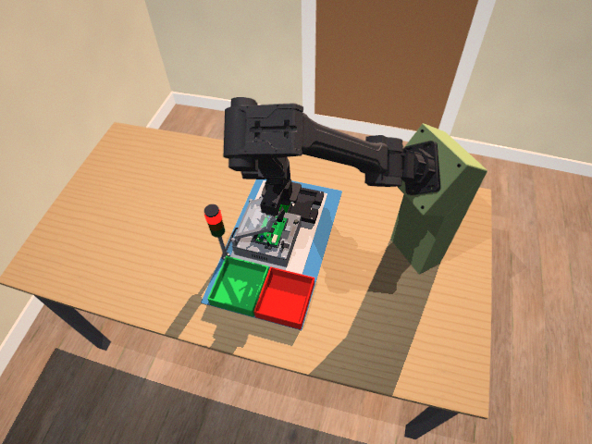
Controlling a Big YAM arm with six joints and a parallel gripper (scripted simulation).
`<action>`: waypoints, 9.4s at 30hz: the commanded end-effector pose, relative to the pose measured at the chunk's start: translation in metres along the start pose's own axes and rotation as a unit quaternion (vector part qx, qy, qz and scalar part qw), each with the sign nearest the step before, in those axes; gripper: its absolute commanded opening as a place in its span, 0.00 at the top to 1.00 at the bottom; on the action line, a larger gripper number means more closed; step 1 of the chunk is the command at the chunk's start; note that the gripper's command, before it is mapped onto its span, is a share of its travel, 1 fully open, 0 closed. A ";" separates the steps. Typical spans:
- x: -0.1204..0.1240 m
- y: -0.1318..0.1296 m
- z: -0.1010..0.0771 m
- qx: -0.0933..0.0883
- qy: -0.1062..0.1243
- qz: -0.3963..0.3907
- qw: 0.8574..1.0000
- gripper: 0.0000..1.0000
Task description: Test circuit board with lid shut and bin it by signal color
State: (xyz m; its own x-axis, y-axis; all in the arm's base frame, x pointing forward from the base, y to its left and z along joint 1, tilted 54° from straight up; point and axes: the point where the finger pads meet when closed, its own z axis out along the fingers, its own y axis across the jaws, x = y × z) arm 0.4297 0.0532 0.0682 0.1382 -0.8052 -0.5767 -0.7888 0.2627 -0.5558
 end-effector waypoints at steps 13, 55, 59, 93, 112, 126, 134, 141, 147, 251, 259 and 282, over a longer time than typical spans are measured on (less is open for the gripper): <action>-0.001 -0.066 -0.055 0.029 0.005 -0.012 0.999 1.00; -0.004 -0.166 -0.074 0.021 0.001 -0.008 1.000 1.00; -0.005 -0.171 -0.073 0.019 0.001 -0.007 1.000 1.00; -0.007 -0.192 -0.070 0.020 -0.001 -0.010 1.000 1.00; -0.007 -0.192 -0.070 0.020 -0.001 -0.010 1.000 1.00; 0.003 -0.185 -0.074 0.019 0.005 -0.001 1.000 0.52; 0.003 -0.185 -0.074 0.019 0.005 -0.001 1.000 0.52; 0.003 -0.185 -0.074 0.019 0.005 -0.001 1.000 0.52; 0.003 -0.185 -0.074 0.019 0.005 -0.001 1.000 0.52; -0.002 -0.051 -0.143 0.027 0.005 -0.015 1.000 0.08; -0.002 -0.056 -0.142 0.027 0.005 -0.015 1.000 0.08; -0.002 -0.049 -0.050 0.013 0.000 -0.004 1.000 0.08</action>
State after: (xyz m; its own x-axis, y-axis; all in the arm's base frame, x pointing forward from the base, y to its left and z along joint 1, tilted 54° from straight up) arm 0.4227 0.0063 0.1360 0.1615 -0.8201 -0.5489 -0.7721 0.2414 -0.5879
